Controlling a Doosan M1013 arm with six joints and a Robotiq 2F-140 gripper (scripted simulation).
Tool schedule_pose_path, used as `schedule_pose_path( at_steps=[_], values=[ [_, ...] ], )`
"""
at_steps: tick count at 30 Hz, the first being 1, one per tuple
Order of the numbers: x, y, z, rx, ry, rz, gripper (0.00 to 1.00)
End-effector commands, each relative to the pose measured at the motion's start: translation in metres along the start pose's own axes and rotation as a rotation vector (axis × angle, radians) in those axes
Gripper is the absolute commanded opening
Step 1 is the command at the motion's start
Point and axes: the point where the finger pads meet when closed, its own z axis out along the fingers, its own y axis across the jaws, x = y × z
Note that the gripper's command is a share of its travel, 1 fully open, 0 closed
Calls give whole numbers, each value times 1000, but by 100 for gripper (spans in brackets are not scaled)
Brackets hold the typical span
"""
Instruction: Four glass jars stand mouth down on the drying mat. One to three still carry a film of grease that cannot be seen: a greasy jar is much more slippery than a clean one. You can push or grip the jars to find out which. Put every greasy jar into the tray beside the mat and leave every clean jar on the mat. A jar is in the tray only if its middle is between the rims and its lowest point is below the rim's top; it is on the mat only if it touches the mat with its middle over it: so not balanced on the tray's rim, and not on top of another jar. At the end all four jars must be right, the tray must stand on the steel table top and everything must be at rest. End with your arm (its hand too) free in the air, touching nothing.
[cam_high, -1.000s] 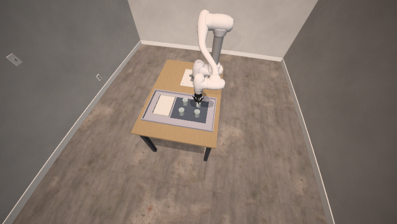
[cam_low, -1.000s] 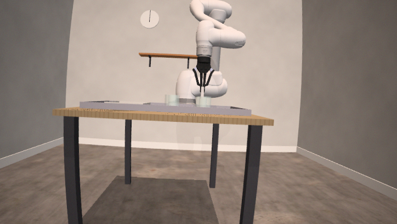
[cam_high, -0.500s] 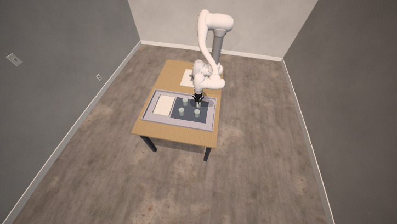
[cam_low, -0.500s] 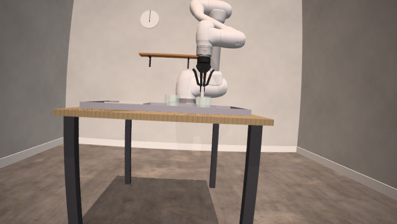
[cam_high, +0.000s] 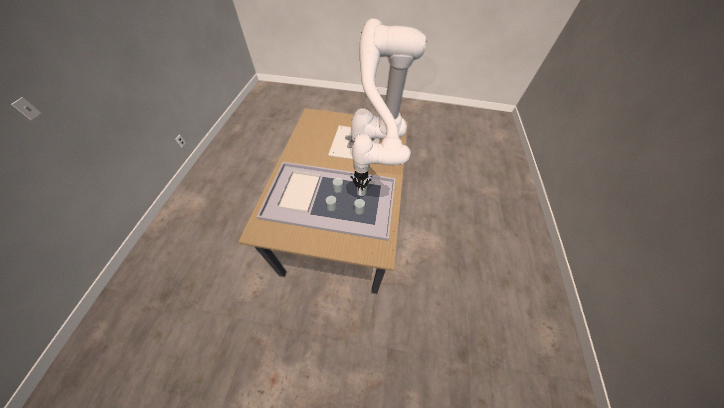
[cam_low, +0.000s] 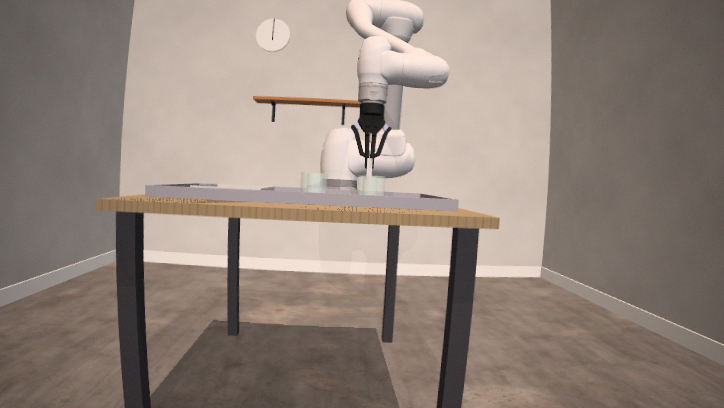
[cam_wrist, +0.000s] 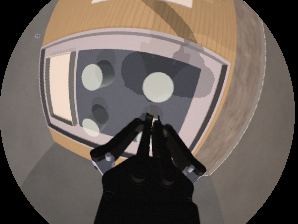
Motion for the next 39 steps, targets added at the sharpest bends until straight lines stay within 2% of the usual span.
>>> schedule_pose_path(
  at_steps=[1, 5, 39],
  values=[
    [-5, 0, 1, 0, 0, 0, 0],
    [-15, 0, 4, 0, 0, 0, 0],
    [-15, 0, 4, 0, 0, 0, 0]
  ],
)
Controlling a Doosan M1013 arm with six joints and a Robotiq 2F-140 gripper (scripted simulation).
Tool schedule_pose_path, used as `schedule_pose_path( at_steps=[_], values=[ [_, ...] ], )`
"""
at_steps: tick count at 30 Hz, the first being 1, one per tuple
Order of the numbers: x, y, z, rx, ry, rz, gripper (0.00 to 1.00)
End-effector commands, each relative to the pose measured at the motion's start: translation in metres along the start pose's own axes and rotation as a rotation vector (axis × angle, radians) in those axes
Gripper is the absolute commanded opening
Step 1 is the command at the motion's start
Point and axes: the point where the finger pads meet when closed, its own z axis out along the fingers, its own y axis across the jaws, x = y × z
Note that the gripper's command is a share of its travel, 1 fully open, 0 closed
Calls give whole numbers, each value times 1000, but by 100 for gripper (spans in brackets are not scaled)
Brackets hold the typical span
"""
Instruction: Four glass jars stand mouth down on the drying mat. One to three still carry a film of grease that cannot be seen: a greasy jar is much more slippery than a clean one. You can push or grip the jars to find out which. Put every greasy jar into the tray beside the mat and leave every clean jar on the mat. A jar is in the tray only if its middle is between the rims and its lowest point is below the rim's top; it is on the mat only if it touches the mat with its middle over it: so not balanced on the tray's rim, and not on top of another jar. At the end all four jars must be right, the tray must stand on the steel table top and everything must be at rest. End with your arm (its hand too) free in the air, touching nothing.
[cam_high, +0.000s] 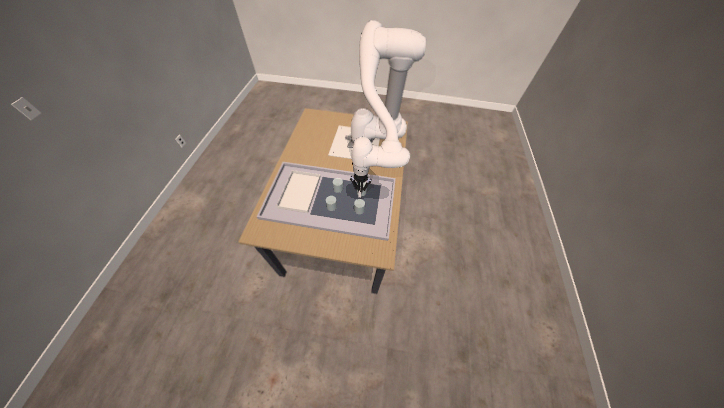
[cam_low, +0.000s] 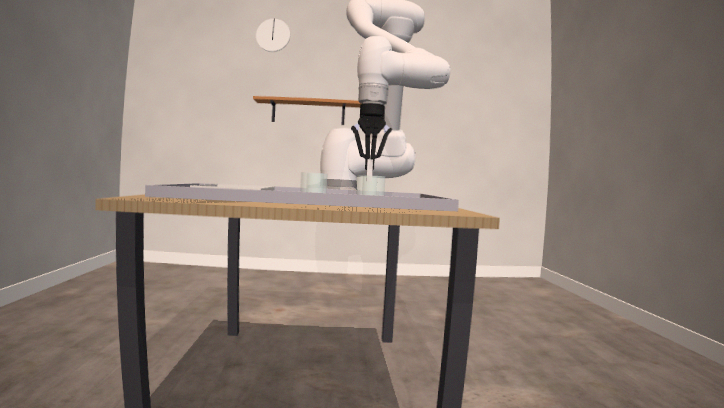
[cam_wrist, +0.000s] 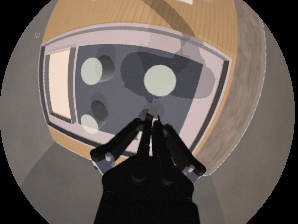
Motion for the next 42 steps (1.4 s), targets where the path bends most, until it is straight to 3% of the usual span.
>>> schedule_pose_path(
  at_steps=[1, 25, 26, 42],
  values=[
    [0, 0, 0, 0, 0, 0, 0],
    [0, 0, 0, 0, 0, 0, 0],
    [0, 0, 0, 0, 0, 0, 100],
    [0, 0, 0, 0, 0, 0, 100]
  ],
)
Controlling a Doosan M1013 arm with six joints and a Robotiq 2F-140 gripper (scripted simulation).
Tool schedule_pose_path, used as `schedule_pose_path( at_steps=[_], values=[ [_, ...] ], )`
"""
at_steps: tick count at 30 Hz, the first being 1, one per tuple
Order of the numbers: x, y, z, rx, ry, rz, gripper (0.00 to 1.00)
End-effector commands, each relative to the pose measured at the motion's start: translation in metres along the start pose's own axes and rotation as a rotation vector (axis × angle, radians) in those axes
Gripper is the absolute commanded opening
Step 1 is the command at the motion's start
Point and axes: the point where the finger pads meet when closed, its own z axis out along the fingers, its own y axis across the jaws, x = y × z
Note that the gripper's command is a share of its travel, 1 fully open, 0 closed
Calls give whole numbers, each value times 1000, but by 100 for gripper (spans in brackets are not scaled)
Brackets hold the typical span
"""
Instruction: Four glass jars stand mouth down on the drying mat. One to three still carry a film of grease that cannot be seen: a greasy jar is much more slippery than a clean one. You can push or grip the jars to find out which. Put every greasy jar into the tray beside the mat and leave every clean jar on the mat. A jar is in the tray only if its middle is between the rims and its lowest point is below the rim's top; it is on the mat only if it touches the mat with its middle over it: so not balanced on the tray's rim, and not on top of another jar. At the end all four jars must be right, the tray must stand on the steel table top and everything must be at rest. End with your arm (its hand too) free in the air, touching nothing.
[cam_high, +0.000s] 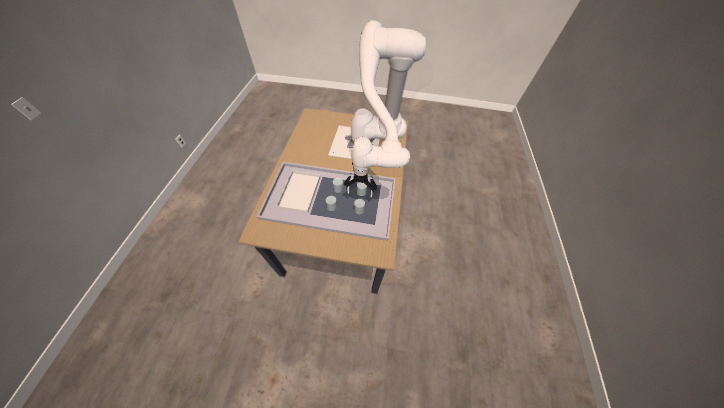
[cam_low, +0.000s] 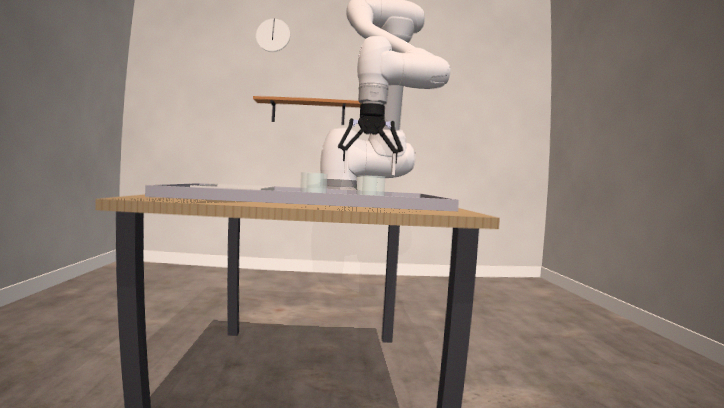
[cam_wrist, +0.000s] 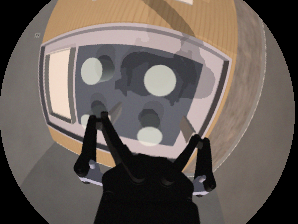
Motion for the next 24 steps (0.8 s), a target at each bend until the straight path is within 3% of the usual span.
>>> schedule_pose_path(
  at_steps=[1, 9, 21, 24],
  values=[
    [0, 0, 0, 0, 0, 0, 100],
    [0, 0, 0, 0, 0, 0, 100],
    [0, 0, -76, 0, 0, 0, 100],
    [24, 0, -76, 0, 0, 0, 100]
  ],
)
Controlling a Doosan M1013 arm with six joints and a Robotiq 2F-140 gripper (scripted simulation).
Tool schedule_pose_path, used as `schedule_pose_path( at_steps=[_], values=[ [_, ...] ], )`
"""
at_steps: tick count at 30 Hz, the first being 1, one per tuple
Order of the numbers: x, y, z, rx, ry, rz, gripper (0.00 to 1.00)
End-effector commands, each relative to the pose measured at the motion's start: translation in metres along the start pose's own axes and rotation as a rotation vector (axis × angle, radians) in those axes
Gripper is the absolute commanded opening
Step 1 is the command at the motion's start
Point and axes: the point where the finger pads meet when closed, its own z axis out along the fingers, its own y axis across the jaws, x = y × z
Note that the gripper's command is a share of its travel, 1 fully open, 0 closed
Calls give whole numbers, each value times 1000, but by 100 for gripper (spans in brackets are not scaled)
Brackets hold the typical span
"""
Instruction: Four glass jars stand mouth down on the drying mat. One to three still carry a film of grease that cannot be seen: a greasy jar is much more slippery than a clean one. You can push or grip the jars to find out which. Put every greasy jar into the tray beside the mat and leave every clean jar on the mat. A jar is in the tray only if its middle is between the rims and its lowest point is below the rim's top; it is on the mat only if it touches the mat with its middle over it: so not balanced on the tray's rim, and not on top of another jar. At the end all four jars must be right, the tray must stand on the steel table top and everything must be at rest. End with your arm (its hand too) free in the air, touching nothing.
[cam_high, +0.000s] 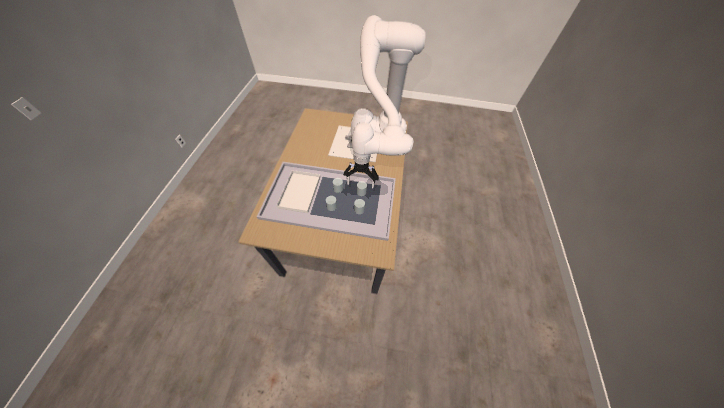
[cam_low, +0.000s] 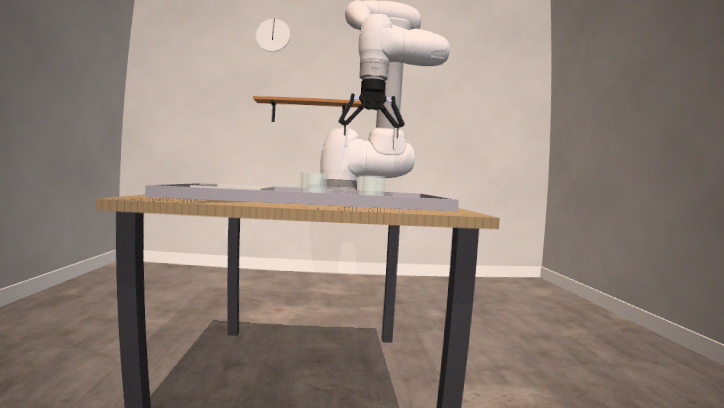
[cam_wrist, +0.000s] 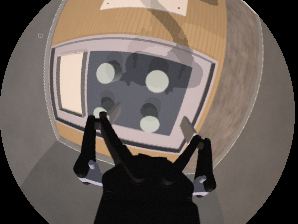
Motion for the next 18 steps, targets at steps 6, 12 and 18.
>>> schedule_pose_path(
  at_steps=[6, 12, 18],
  values=[
    [63, 0, 1, 0, 3, 0, 100],
    [63, 0, 26, 0, 3, 0, 100],
    [64, 0, 63, 0, 3, 0, 100]
  ],
)
